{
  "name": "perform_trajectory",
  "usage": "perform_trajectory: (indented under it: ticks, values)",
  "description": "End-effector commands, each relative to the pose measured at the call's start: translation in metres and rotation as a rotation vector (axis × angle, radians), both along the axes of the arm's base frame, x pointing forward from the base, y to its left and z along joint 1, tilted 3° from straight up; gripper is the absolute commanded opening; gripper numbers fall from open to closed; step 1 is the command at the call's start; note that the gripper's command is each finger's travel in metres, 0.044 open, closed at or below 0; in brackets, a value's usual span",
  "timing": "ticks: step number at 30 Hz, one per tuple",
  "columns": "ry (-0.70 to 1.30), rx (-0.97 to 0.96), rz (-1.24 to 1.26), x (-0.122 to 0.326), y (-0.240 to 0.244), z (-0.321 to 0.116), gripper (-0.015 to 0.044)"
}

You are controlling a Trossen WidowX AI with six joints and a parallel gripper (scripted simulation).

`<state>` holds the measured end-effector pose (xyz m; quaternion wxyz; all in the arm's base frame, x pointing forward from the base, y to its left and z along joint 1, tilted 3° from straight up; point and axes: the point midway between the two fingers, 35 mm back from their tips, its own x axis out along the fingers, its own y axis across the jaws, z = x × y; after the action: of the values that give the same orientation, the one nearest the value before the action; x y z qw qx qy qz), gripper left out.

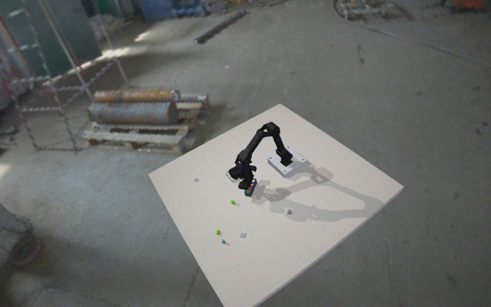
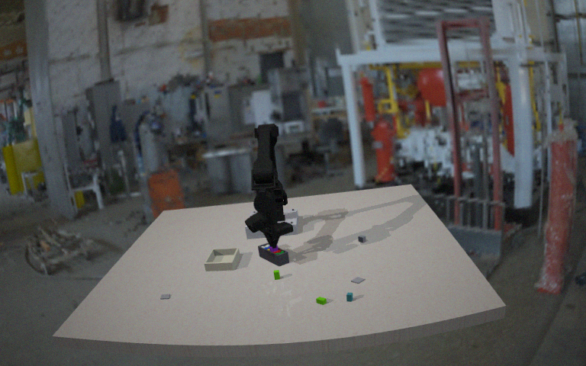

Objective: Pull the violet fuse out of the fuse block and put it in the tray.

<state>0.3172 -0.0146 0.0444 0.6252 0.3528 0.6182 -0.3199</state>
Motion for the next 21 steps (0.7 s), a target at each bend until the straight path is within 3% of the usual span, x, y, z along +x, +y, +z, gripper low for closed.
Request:
perform_trajectory:
  ticks: [1, 21]
  values:
    - [-0.002, 0.002, 0.0, 0.0004, 0.0, 0.003, 0.0]
    - [-0.002, 0.003, -0.001, 0.0001, -0.0002, 0.0128, 0.0]
